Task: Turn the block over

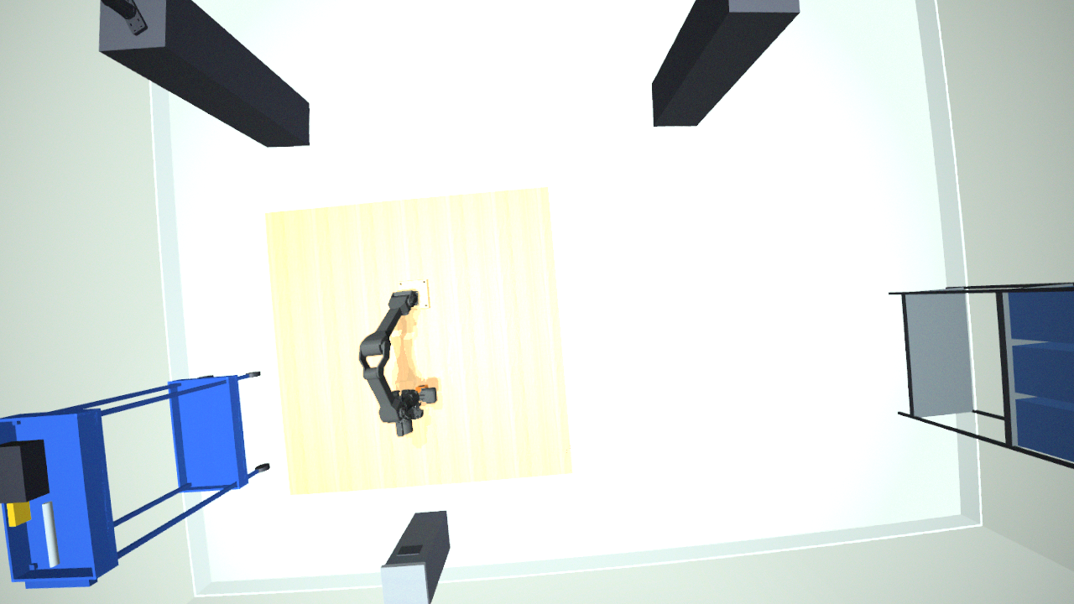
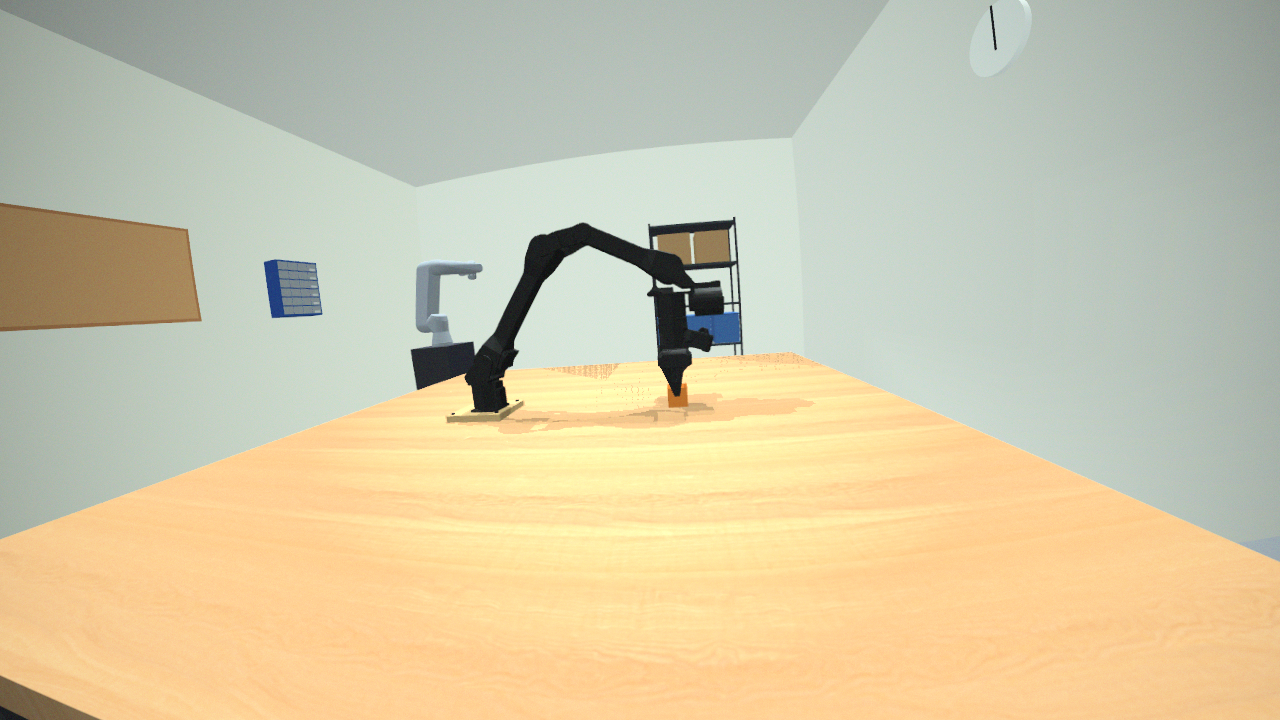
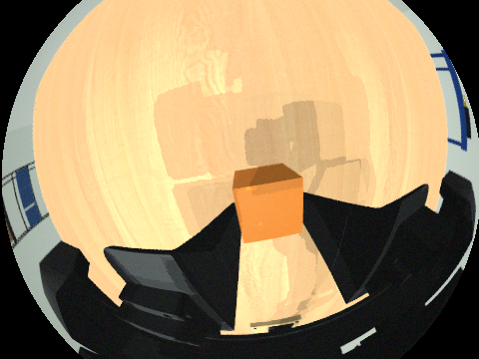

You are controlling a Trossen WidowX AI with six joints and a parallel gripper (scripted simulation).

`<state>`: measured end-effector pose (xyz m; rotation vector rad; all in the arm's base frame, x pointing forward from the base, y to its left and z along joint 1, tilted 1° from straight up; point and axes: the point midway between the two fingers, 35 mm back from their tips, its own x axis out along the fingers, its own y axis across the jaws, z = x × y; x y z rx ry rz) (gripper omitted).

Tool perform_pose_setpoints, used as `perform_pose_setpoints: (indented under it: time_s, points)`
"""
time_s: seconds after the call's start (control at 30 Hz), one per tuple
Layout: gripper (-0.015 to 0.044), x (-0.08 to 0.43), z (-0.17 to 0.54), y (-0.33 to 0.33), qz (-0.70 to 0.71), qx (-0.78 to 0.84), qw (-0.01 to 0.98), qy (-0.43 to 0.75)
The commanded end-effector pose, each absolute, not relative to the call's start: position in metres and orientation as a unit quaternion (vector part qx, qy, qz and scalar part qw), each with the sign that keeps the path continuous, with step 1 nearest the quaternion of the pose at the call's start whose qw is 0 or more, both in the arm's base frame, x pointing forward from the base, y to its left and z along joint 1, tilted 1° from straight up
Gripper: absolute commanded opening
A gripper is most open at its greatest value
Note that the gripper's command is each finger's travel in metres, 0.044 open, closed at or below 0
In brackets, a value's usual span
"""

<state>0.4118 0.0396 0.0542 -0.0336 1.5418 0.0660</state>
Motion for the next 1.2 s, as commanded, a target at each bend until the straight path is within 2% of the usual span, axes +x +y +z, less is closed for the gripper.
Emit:
perform_pose_setpoints:
  time_s: [0.0, 0.1, 0.2, 0.37, 1.17]
  points:
    - [0.0084, 0.412, 0.054, 0.040, 0.030, -0.014, 0.717, 0.696]
    - [0.0064, 0.412, 0.054, 0.040, 0.030, -0.014, 0.717, 0.696]
    - [0.0000, 0.412, 0.063, 0.040, 0.030, -0.014, 0.717, 0.696]
    - [0.0000, 0.411, 0.084, 0.039, 0.030, -0.014, 0.717, 0.696]
    - [0.0000, 0.416, 0.076, 0.040, 0.032, -0.011, 0.805, 0.592]
